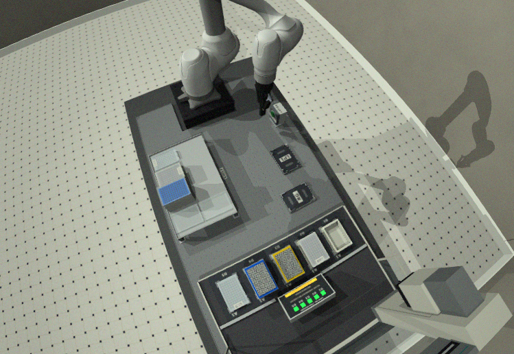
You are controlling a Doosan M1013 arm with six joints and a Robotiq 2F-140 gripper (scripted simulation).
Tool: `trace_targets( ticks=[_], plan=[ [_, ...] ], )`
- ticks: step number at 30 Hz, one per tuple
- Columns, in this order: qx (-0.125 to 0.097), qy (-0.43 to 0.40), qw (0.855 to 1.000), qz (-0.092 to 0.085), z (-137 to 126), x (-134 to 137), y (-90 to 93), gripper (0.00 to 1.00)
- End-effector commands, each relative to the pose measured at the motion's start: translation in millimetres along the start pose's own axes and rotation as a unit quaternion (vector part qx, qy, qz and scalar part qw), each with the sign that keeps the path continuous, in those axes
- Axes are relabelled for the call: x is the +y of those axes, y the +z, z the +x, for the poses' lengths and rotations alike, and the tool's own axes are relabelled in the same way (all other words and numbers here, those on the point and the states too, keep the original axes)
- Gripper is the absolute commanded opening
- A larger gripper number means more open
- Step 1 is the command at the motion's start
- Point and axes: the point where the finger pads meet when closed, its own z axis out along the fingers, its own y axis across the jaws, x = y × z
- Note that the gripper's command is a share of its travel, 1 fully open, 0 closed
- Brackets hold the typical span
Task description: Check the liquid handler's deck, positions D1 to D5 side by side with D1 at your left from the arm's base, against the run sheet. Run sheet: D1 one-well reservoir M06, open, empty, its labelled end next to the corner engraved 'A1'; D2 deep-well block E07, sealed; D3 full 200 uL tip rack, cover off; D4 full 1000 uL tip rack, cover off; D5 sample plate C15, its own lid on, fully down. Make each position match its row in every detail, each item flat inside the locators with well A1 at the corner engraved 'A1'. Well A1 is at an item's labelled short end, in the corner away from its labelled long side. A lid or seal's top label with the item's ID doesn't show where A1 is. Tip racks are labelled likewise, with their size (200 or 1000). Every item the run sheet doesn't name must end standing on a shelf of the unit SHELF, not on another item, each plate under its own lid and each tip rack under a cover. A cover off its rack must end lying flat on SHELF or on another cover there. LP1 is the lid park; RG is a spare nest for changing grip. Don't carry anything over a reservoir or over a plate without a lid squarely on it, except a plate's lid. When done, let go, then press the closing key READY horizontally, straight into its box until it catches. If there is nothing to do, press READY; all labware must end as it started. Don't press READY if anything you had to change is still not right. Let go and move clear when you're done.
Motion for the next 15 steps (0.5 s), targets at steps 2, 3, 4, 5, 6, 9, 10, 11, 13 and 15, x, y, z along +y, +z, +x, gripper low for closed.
trace_targets(
  ticks=[2, 3, 4, 5, 6, 9, 10, 11, 13, 15],
  plan=[
    [0.000, 0.000, 1.000, 0.000, 0.3, 0.4, 5.1, 0.10],
    [0.000, 0.000, 1.000, 0.000, 0.3, 0.4, 6.8, 0.10],
    [0.000, 0.000, 1.000, 0.000, 0.3, 0.4, 8.5, 0.10],
    [0.000, 0.000, 1.000, 0.000, 0.3, 0.4, 10.1, 0.10],
    [0.000, 0.000, 1.000, 0.000, 0.3, 0.4, 11.9, 0.10],
    [0.000, 0.000, 1.000, 0.000, 0.3, 0.4, 13.5, 0.10],
    [0.000, 0.000, 1.000, 0.000, 0.3, 0.4, 15.1, 0.10],
    [0.000, 0.000, 1.000, 0.000, 0.3, 0.4, 16.8, 0.10],
    [0.000, 0.000, 1.000, 0.000, 0.3, 0.4, 20.2, 0.10],
    [0.000, 0.000, 1.000, 0.000, 0.3, 0.4, 23.6, 0.10]
  ],
)
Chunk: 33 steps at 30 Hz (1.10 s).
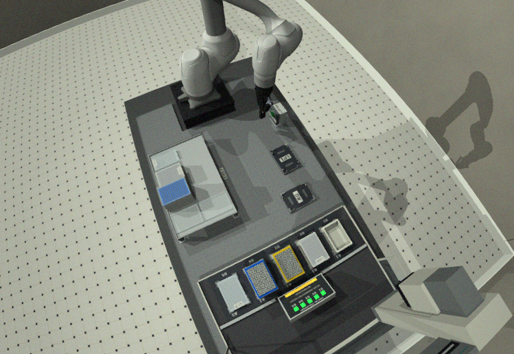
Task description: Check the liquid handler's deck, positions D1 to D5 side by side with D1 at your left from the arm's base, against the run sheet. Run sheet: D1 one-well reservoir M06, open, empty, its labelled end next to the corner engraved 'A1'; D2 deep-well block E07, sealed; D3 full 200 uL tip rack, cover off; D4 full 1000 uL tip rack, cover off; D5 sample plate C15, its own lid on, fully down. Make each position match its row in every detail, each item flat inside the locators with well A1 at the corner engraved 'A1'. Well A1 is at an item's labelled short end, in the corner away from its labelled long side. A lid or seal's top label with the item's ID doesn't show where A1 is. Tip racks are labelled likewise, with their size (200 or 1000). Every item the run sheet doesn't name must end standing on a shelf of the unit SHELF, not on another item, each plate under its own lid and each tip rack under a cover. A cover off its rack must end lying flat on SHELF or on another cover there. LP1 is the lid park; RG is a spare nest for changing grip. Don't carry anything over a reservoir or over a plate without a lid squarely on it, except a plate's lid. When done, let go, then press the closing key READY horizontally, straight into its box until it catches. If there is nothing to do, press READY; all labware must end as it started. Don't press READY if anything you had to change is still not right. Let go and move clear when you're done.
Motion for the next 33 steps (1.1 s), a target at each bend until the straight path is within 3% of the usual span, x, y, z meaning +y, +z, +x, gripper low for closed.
trace_targets(
  ticks=[1, 33],
  plan=[
    [0.000, 0.000, 1.000, 0.000, 0.3, 0.4, 3.5, 0.10],
    [0.000, 0.000, 1.000, 0.000, 0.3, 0.4, 47.0, 0.10]
  ],
)
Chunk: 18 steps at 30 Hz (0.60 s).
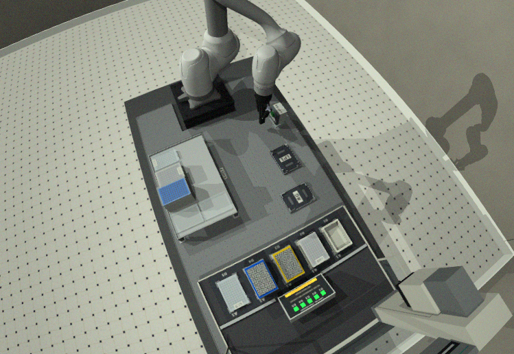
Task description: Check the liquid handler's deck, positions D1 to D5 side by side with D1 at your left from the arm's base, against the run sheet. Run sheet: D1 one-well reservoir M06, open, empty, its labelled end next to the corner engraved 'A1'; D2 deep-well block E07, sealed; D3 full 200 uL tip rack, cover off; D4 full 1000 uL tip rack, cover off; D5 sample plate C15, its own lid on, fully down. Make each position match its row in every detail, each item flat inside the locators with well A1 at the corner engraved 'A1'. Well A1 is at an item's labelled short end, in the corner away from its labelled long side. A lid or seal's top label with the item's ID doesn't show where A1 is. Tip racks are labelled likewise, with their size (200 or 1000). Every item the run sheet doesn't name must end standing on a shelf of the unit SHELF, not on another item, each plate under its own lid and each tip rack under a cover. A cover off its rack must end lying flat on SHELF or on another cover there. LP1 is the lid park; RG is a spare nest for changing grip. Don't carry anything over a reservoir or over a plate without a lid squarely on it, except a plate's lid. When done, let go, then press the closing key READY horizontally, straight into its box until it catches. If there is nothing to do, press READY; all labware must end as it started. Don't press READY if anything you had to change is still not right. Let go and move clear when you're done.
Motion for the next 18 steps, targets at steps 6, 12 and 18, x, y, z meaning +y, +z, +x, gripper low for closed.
trace_targets(
  ticks=[6, 12, 18],
  plan=[
    [0.000, 0.000, 1.000, 0.000, 2.0, 0.5, -0.3, 0.10],
    [0.000, 0.000, 1.000, 0.000, 8.6, 0.5, -0.3, 0.10],
    [0.000, 0.000, 1.000, 0.000, 18.7, 0.5, -0.3, 0.10]
  ],
)
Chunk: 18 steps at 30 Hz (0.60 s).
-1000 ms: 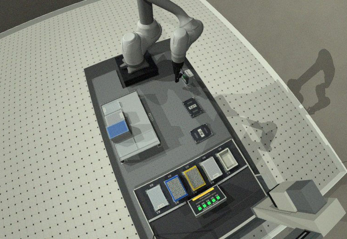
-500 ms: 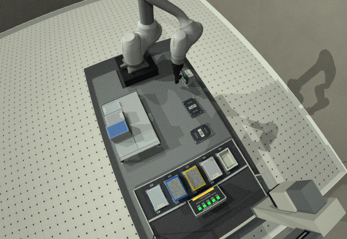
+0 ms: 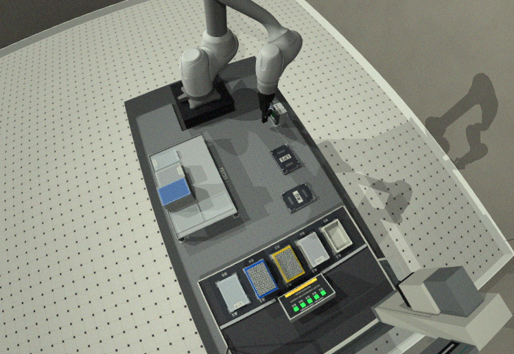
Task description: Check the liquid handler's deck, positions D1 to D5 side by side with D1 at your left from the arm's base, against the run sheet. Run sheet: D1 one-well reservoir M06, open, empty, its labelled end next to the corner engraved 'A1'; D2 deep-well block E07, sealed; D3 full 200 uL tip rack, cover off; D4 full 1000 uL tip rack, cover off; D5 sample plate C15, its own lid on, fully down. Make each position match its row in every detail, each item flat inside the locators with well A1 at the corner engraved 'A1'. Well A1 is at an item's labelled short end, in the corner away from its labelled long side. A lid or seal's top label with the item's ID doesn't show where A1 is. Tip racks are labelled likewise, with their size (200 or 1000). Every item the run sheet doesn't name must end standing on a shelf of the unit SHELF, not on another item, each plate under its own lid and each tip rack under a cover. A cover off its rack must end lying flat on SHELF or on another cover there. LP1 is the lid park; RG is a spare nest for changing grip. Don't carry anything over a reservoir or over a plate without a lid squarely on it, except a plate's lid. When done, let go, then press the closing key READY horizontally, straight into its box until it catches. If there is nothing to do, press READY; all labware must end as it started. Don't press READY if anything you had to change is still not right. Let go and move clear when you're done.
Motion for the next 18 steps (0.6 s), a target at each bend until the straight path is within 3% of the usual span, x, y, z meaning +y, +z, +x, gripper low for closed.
trace_targets(
  ticks=[1, 18],
  plan=[
    [0.000, 0.000, 1.000, 0.000, 4.3, 0.3, -0.3, 0.10],
    [0.000, 0.000, 1.000, 0.000, 24.9, 0.3, -0.4, 0.10]
  ],
)
